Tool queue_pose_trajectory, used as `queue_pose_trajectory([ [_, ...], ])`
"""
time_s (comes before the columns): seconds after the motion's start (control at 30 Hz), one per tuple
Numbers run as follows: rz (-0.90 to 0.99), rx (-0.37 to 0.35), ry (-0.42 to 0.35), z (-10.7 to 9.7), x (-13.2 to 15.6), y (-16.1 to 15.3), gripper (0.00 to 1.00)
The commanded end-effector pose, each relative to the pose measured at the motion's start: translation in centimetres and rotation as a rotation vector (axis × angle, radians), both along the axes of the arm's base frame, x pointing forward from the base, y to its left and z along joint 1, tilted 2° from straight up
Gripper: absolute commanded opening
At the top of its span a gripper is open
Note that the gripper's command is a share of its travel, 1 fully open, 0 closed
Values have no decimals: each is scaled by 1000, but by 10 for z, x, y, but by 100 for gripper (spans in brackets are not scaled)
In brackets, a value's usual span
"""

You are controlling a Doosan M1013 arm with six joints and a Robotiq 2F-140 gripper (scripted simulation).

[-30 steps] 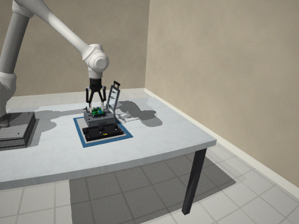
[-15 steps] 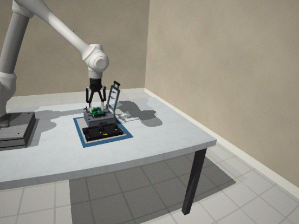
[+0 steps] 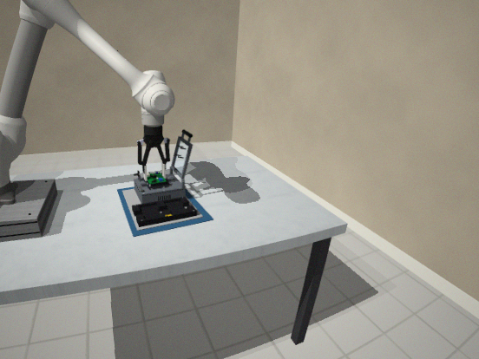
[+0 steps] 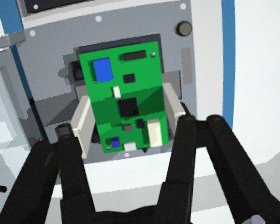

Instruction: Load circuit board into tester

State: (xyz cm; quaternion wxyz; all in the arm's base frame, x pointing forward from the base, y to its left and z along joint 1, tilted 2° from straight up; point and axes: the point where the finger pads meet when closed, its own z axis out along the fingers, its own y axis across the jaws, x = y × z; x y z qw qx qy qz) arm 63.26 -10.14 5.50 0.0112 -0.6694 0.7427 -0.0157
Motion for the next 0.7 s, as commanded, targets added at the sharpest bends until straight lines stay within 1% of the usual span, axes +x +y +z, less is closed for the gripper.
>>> queue_pose_trajectory([
  [0.0, 3, -5, -2, 2, 1, 0, 46],
  [0.67, 3, -5, -2, -1, -2, 0, 46],
])
